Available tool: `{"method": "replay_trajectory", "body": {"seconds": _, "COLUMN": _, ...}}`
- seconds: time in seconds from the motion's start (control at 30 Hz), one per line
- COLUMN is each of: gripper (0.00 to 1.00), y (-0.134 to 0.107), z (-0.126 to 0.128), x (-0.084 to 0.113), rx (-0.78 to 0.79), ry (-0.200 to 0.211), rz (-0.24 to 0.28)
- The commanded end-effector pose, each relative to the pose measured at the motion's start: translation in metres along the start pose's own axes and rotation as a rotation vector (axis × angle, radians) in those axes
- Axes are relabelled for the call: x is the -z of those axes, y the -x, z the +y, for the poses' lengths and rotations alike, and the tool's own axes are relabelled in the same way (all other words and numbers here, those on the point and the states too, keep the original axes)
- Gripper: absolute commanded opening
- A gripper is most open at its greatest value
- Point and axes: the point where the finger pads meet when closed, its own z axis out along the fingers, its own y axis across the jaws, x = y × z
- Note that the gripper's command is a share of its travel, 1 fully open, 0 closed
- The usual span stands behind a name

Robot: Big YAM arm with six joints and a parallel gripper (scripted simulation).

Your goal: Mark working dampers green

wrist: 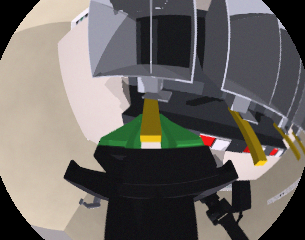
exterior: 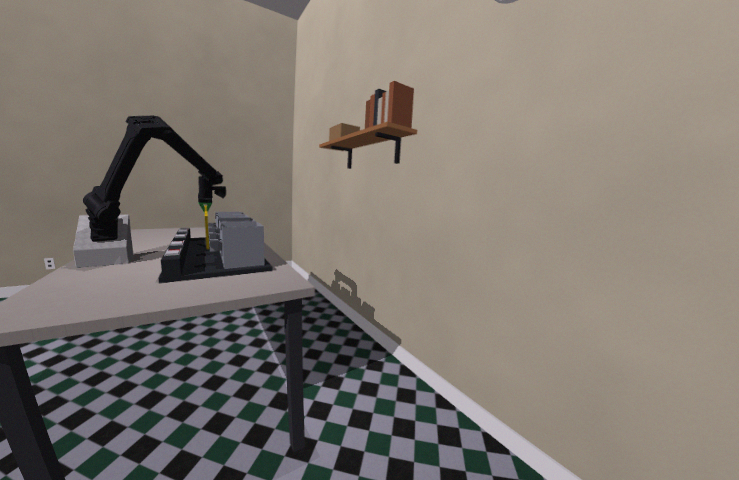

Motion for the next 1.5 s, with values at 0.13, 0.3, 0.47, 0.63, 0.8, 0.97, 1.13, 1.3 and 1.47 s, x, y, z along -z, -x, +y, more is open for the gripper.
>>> {"method": "replay_trajectory", "body": {"seconds": 0.13, "gripper": 0.17, "y": 0.011, "z": 0.025, "x": 0.01, "rx": -0.001, "ry": -0.045, "rz": -0.028}}
{"method": "replay_trajectory", "body": {"seconds": 0.3, "gripper": 0.17, "y": 0.011, "z": 0.03, "x": 0.01, "rx": -0.001, "ry": -0.088, "rz": -0.028}}
{"method": "replay_trajectory", "body": {"seconds": 0.47, "gripper": 0.17, "y": 0.01, "z": 0.032, "x": 0.01, "rx": -0.001, "ry": -0.112, "rz": -0.028}}
{"method": "replay_trajectory", "body": {"seconds": 0.63, "gripper": 0.17, "y": 0.01, "z": 0.036, "x": 0.009, "rx": -0.002, "ry": -0.148, "rz": -0.029}}
{"method": "replay_trajectory", "body": {"seconds": 0.8, "gripper": 0.17, "y": 0.01, "z": 0.039, "x": 0.008, "rx": -0.002, "ry": -0.175, "rz": -0.029}}
{"method": "replay_trajectory", "body": {"seconds": 0.97, "gripper": 0.17, "y": 0.01, "z": 0.04, "x": 0.008, "rx": -0.002, "ry": -0.189, "rz": -0.029}}
{"method": "replay_trajectory", "body": {"seconds": 1.13, "gripper": 0.17, "y": 0.009, "z": 0.041, "x": 0.008, "rx": -0.002, "ry": -0.196, "rz": -0.029}}
{"method": "replay_trajectory", "body": {"seconds": 1.3, "gripper": 0.17, "y": 0.011, "z": 0.039, "x": 0.007, "rx": -0.006, "ry": -0.199, "rz": -0.027}}
{"method": "replay_trajectory", "body": {"seconds": 1.47, "gripper": 0.17, "y": 0.011, "z": 0.039, "x": 0.007, "rx": -0.006, "ry": -0.199, "rz": -0.027}}
